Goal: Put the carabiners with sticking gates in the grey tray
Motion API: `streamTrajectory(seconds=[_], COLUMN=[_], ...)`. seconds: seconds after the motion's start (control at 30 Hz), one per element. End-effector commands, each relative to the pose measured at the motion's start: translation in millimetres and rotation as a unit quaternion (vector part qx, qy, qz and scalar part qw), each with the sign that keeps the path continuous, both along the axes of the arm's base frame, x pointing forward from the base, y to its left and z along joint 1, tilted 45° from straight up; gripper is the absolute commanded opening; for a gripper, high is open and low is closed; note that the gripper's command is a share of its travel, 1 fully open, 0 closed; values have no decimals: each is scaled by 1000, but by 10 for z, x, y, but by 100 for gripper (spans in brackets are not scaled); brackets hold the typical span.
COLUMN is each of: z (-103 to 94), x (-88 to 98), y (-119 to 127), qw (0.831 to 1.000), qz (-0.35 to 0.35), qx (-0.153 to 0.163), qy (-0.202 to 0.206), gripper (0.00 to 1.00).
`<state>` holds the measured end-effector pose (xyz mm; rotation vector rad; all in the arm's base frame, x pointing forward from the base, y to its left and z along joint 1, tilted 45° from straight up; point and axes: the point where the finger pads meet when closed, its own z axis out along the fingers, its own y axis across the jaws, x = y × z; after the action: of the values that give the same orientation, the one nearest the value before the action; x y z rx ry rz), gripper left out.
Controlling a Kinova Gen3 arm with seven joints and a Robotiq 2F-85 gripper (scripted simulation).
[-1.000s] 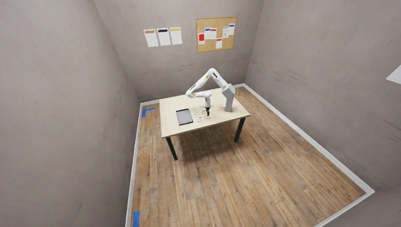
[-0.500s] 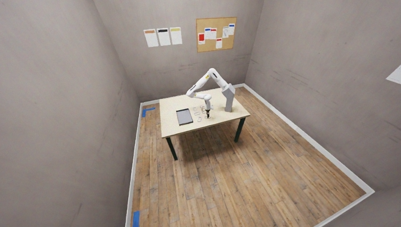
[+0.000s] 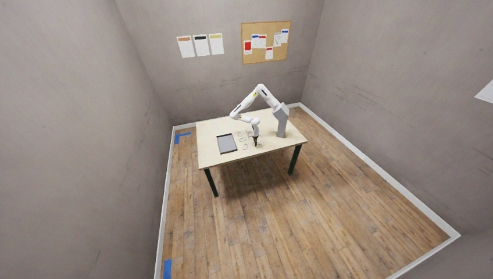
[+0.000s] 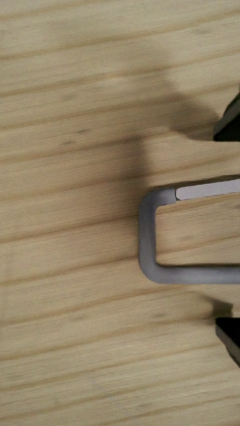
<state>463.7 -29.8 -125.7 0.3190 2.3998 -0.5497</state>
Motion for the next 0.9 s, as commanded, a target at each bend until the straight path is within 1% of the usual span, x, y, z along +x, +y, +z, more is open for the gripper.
streamTrajectory(seconds=[0.0,0.53,0.57,0.87], z=[-24,-24,-24,-24], x=[22,22,22,22], y=[-15,-15,-14,-14], qw=[1000,1000,1000,1000], qz=[1,1,1,1], qx=[0,0,0,0], qy=[0,0,0,0], gripper=[100,100,75,75])
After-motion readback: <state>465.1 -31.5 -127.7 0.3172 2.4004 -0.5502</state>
